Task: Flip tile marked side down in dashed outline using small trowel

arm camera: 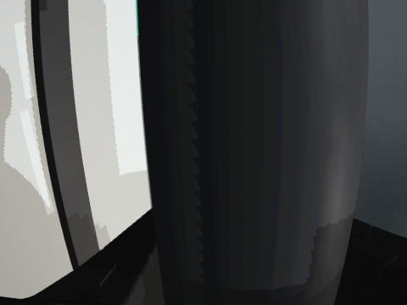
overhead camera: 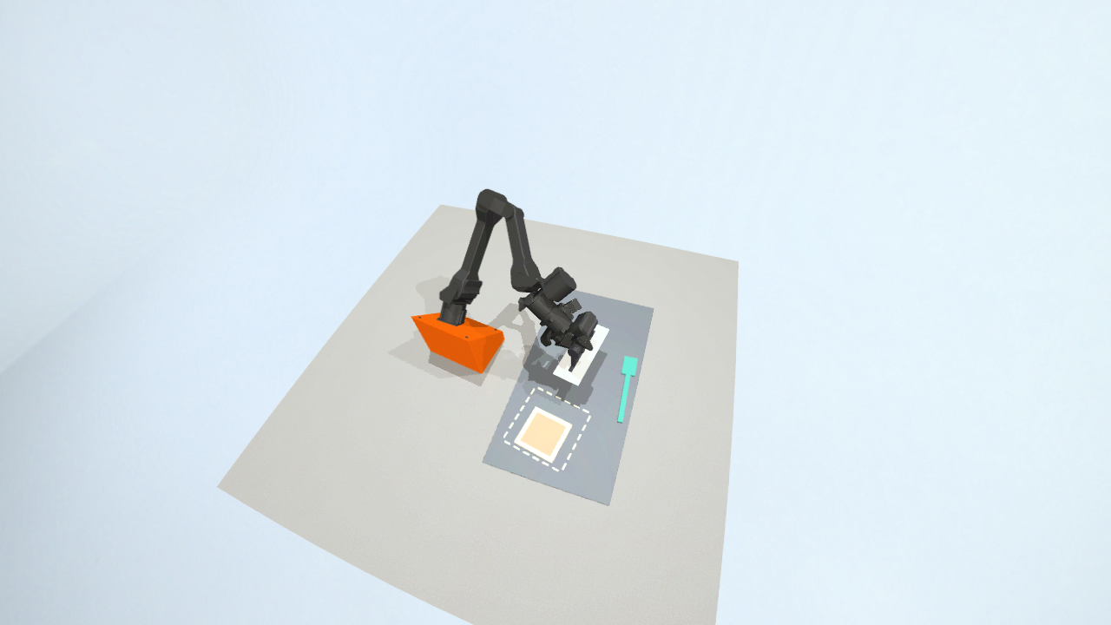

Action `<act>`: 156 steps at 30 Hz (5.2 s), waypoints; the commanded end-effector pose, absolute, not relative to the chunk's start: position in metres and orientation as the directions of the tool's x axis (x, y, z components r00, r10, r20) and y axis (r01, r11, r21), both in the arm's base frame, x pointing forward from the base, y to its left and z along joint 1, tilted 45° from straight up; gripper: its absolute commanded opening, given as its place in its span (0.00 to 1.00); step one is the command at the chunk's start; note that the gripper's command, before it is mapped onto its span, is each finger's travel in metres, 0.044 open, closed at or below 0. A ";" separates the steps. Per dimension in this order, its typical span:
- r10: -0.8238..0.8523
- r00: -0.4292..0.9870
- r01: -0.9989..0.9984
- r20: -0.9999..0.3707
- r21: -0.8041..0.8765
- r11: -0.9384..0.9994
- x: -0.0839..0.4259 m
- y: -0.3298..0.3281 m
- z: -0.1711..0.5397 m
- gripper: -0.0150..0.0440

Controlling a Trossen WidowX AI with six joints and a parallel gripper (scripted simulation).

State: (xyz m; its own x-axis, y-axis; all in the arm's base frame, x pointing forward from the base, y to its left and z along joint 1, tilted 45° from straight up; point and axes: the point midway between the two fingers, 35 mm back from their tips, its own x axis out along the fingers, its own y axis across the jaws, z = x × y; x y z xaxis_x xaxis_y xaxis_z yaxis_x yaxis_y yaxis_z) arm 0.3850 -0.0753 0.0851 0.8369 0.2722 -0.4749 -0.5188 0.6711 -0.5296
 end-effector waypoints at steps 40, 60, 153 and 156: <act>0.259 0.805 -0.556 -0.534 -0.525 0.645 0.415 -0.202 -0.016 0.25; 0.262 0.805 -0.556 -0.532 -0.525 0.644 0.397 -0.266 -0.095 0.25; 0.252 0.841 -0.510 -0.479 -0.545 0.666 0.335 -0.290 -0.248 0.25; 0.251 0.840 -0.510 -0.480 -0.545 0.665 0.332 -0.301 -0.247 0.25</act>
